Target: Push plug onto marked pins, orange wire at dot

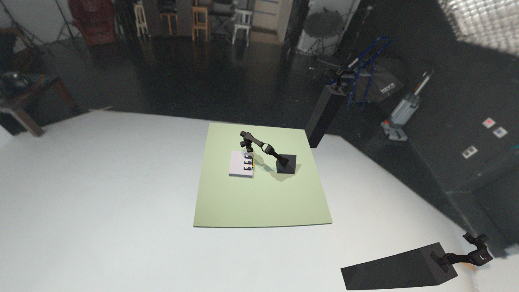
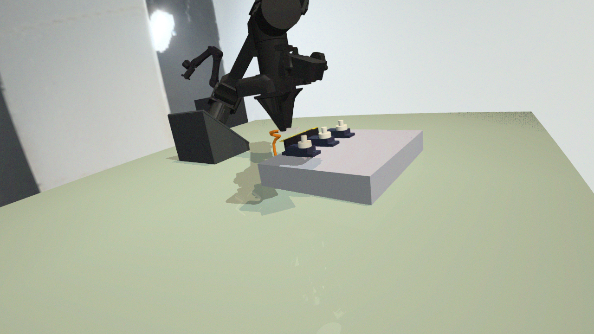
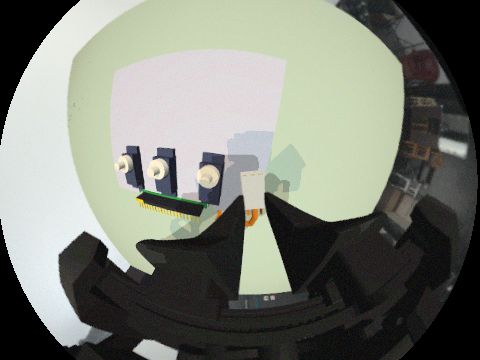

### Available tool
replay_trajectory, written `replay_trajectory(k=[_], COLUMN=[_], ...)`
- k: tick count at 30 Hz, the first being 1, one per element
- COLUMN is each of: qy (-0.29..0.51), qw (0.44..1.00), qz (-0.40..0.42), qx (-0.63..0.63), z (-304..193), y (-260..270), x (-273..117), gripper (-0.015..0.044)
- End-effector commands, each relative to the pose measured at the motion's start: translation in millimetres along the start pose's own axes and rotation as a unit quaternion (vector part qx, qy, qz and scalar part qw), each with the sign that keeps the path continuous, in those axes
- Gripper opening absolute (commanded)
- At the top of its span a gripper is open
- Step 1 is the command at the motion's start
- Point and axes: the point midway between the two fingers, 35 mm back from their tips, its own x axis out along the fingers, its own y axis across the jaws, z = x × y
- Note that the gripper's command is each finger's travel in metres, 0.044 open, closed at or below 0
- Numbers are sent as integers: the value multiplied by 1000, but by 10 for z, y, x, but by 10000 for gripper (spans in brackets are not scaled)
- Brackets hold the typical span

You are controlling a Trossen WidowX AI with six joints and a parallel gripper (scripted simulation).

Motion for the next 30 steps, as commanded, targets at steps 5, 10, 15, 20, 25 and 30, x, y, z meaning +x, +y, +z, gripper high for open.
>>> replay_trajectory(k=[5, 10, 15, 20, 25, 30], qy=[6, 6, 6, 6, 7, 7], qw=[1000, 999, 999, 998, 997, 996], qz=[2, 2, 2, 2, 2, 3], qx=[17, 31, 45, 59, 73, 87], z=[-16, -45, -92, -157, -238, -336], y=[303, 531, 756, 977, 1192, 1399], x=[-44, -81, -108, -124, -130, -124], gripper=[0, 0, 0, 0, 0, 0])
